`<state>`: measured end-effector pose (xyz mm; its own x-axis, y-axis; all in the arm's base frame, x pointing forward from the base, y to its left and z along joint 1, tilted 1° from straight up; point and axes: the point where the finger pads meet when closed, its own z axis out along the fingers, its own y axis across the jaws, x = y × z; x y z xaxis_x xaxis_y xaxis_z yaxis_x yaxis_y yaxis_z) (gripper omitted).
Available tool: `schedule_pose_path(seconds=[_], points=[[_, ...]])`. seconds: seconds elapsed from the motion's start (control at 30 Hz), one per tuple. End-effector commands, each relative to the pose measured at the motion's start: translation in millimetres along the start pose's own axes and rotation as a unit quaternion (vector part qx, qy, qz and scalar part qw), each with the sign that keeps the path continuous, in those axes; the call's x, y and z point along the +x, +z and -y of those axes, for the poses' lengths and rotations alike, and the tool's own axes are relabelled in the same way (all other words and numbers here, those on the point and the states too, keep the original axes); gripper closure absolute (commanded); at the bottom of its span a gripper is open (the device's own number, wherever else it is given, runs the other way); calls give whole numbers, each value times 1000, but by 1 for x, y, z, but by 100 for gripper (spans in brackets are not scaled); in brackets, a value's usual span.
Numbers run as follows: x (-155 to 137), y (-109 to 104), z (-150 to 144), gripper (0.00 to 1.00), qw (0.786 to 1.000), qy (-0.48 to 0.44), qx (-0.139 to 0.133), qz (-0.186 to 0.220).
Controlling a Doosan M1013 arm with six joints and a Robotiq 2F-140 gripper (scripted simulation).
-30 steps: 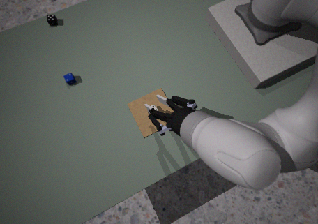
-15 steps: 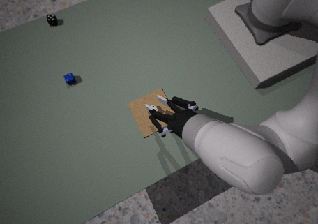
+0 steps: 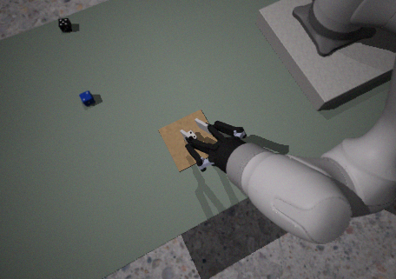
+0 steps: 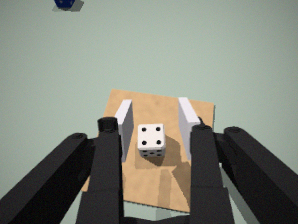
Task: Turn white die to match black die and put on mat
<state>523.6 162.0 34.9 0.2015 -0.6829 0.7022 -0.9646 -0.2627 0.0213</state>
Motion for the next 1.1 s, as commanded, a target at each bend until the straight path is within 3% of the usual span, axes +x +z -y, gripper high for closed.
schedule_pose_path(seconds=[0.0,1.07], points=[[-4,2,4,65,1000,0,3,-2],[-38,37,4,65,1000,0,3,-2]])
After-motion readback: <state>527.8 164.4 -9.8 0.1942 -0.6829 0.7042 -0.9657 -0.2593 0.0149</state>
